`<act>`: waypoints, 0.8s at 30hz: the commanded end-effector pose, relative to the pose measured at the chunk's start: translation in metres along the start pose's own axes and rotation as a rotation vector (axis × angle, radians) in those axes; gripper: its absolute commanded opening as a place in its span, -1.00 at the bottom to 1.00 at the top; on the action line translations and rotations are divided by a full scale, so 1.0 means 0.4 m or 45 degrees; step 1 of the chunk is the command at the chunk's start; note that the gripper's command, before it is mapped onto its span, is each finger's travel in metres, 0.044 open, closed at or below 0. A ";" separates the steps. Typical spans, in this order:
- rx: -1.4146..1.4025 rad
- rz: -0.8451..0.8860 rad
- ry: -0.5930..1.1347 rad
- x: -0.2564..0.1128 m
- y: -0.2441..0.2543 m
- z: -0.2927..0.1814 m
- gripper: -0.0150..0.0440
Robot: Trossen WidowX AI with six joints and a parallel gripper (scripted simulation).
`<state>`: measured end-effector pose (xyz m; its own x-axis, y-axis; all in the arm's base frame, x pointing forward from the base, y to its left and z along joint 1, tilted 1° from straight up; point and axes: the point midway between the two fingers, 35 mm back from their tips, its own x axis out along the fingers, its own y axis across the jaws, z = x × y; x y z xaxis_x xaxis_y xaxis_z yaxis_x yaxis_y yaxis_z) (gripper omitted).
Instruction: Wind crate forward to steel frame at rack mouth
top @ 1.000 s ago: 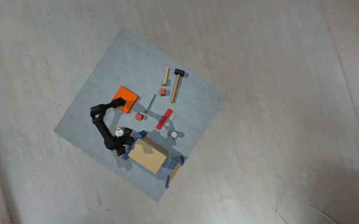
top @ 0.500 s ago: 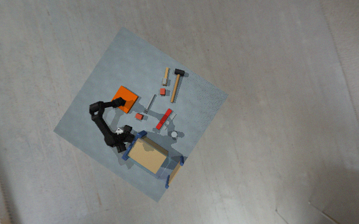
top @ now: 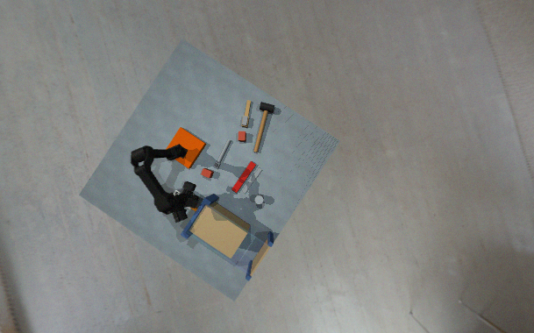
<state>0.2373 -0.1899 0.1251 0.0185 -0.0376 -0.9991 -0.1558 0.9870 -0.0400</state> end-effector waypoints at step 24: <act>0.007 0.024 0.018 -0.005 0.072 -0.084 -0.49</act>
<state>0.2083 -0.1702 0.1241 0.0166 -0.0235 -0.9996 -0.1496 0.9884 -0.0257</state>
